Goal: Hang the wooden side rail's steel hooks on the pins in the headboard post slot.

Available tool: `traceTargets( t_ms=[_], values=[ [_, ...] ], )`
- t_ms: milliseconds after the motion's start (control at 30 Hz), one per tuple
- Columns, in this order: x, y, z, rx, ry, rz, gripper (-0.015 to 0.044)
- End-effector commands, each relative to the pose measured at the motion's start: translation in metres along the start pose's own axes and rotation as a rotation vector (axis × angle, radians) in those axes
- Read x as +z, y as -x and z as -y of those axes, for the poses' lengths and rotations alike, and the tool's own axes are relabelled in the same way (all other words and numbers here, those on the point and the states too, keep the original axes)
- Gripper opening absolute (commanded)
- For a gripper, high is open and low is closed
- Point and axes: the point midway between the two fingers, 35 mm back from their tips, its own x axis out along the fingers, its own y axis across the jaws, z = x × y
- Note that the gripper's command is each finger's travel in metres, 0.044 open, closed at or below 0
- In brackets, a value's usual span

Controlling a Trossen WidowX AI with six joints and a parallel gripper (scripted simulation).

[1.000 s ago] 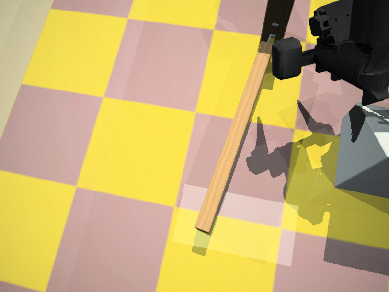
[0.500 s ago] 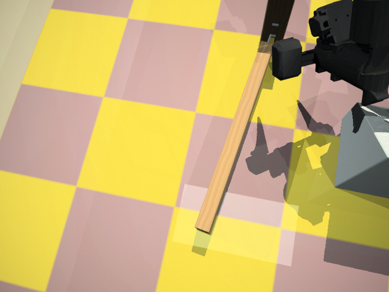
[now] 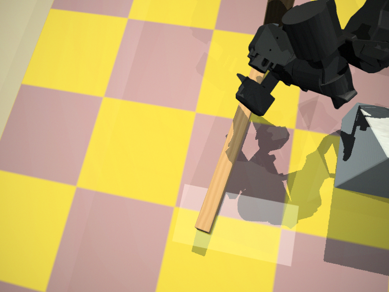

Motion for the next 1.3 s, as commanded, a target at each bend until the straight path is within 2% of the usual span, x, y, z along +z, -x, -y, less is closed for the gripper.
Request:
traceTargets(
  t_ms=[0, 233, 433, 900, 1267],
  values=[
    [0.017, -0.013, -0.032, 0.140, 0.394, -0.049, 0.0440],
    [0.023, -0.019, -0.048, 0.328, 0.826, -0.123, 0.0440],
    [0.021, -0.017, -0.043, 0.524, 1.171, -0.198, 0.0440],
    [0.016, 0.003, 0.001, 0.904, 1.638, -0.328, 0.0440],
    [0.016, 0.004, 0.002, 0.912, 1.646, -0.331, 0.0440]
  ],
)
